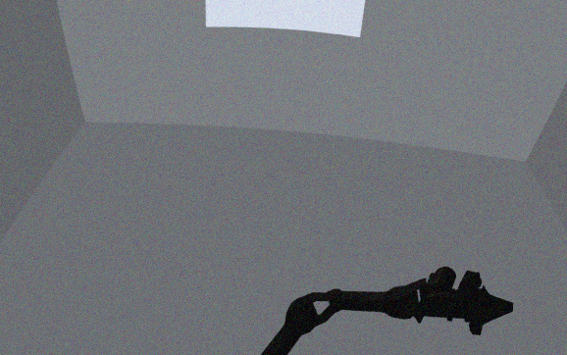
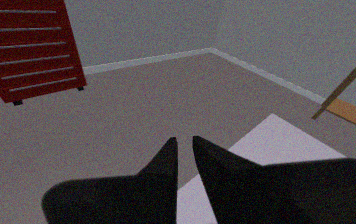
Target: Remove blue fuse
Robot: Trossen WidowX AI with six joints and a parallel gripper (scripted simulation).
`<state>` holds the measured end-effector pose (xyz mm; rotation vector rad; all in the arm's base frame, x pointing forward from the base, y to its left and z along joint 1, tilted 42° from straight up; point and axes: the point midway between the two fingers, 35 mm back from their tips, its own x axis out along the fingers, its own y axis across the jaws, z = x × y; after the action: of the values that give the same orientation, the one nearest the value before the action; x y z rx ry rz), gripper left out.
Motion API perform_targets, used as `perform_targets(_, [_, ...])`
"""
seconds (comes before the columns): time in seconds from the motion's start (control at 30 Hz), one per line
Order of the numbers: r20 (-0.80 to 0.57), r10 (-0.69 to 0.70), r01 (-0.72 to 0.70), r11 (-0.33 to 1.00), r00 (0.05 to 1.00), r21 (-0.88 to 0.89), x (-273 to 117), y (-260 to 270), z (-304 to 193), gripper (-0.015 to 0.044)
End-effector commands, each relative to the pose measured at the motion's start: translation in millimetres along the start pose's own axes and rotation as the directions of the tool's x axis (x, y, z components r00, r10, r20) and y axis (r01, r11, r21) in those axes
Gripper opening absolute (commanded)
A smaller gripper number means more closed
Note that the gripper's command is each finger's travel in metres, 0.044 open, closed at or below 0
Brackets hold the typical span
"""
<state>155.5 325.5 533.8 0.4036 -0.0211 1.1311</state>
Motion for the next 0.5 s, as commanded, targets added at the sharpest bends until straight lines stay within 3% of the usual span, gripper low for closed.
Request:
perform_targets(0.0, [-0.121,-0.096,0.085,0.992,0.988,-0.089,19,-46,-42,0.0060])
perform_targets(0.27, [-0.315,-0.290,0.223,0.947,0.904,-0.231,26,-150,-108,0.0060])
perform_targets(0.47, [-0.495,-0.388,0.274,0.917,0.777,-0.290,2,-226,-167,0.0060])
